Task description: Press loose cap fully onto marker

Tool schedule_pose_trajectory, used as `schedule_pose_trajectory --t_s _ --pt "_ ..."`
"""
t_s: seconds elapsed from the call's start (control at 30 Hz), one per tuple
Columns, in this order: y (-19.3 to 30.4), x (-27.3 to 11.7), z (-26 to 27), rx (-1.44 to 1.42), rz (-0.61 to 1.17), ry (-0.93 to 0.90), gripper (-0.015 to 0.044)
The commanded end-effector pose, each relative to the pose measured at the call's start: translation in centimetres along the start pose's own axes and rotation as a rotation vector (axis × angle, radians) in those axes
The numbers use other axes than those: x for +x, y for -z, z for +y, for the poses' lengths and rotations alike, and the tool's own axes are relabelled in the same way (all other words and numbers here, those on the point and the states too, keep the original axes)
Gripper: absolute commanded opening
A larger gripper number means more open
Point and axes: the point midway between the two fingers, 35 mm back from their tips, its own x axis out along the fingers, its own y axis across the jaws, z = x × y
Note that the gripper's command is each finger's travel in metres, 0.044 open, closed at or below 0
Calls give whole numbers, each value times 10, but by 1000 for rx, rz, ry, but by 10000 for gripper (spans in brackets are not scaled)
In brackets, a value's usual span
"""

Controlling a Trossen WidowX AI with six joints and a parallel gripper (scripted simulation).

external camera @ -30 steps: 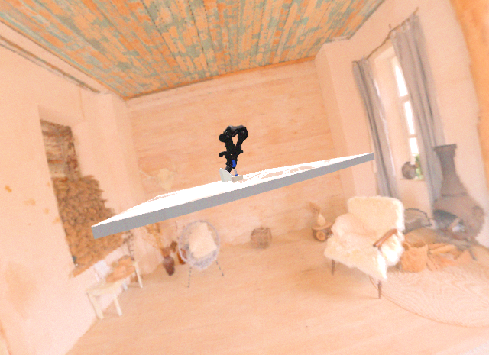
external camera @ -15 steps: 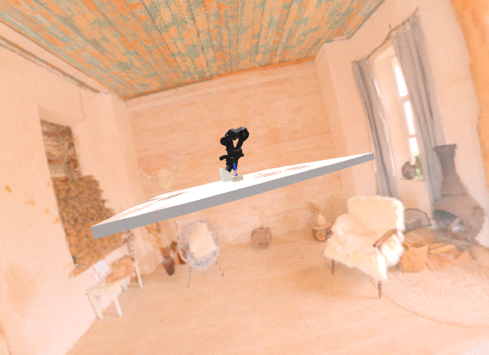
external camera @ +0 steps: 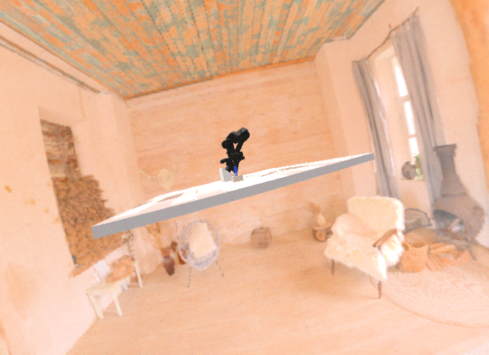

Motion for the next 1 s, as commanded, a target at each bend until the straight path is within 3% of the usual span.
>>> schedule_pose_trajectory --t_s 0.0,0.23,0.77,0.87,0.97 --pt "0 3 0 5 -3 -3 0" --pt "0 3 0 5 -3 -3 0" --pt "1 2 0 2 1 -2 420" --pt "1 0 0 2 1 -1 440" --pt "-1 -35 -2 3 2 2 440"
